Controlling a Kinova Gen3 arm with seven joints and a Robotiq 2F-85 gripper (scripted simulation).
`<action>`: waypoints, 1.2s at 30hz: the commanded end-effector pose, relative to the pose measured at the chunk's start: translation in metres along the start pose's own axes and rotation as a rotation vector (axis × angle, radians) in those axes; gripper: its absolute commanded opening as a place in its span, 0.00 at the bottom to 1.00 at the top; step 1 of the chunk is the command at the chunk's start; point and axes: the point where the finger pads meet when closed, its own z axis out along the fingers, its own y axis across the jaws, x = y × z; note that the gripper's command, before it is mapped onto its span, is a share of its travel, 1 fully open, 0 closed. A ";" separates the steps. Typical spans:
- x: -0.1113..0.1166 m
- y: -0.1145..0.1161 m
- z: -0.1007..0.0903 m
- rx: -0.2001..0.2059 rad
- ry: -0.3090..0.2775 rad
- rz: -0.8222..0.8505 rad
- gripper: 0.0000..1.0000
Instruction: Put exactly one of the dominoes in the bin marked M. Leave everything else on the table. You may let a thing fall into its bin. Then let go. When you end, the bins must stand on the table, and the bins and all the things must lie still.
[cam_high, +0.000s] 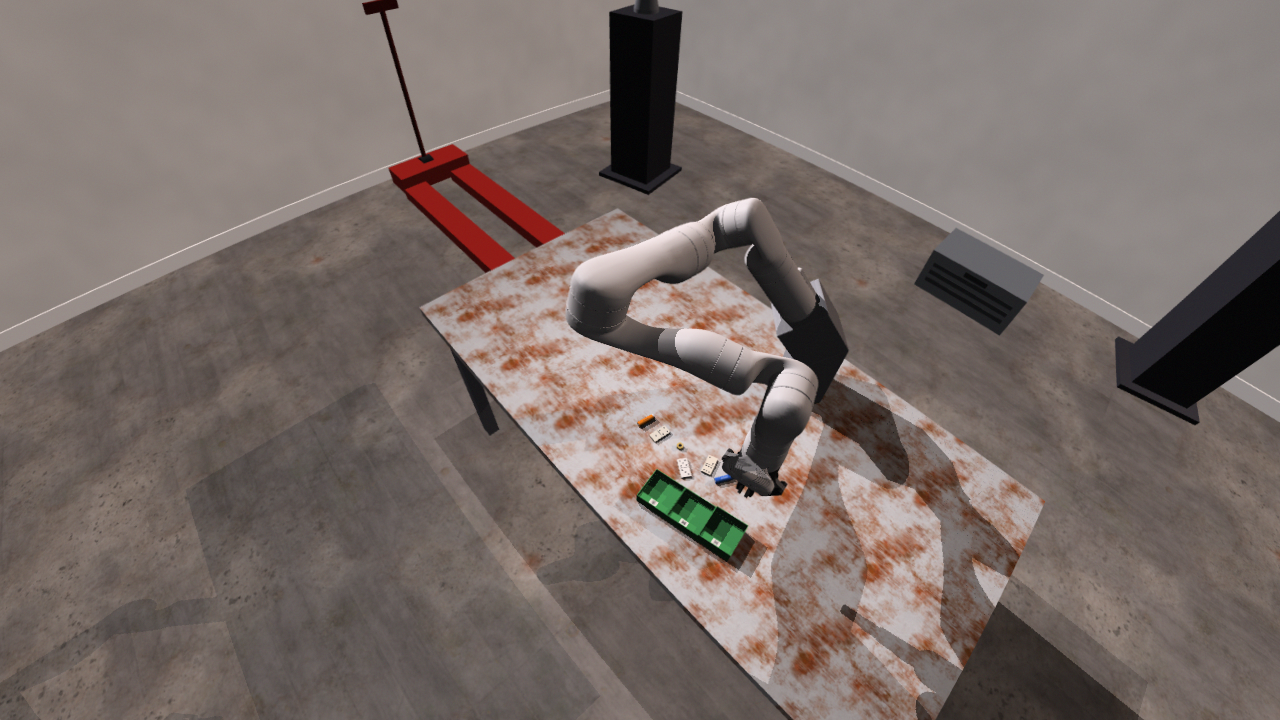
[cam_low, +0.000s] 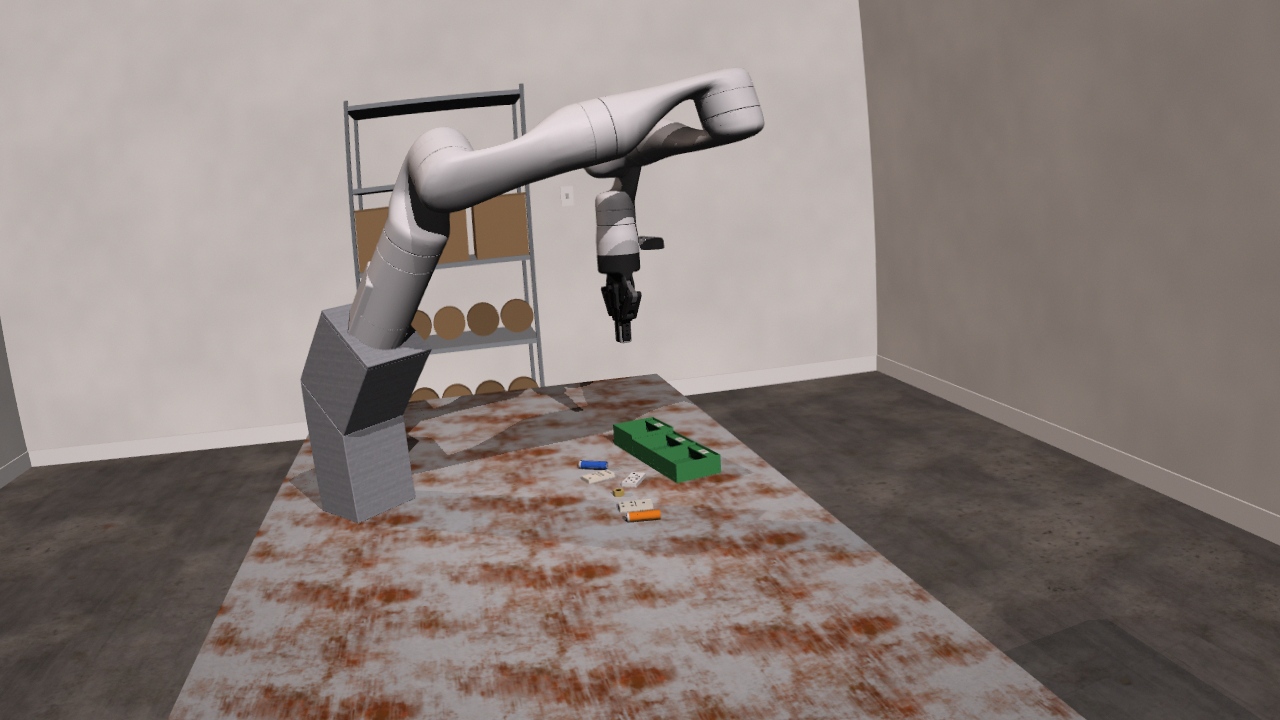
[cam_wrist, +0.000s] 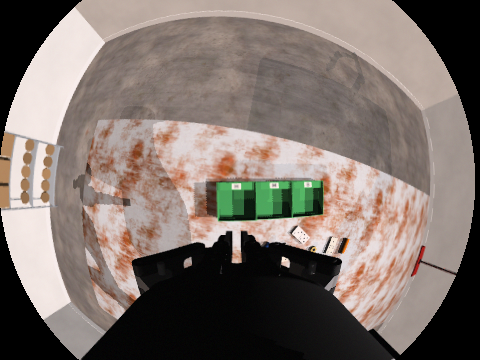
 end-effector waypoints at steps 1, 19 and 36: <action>-0.005 0.014 0.005 -0.002 0.001 0.081 0.41; -0.052 0.126 0.060 -0.002 0.001 0.305 0.41; -0.096 0.231 0.112 -0.002 0.001 0.305 0.41</action>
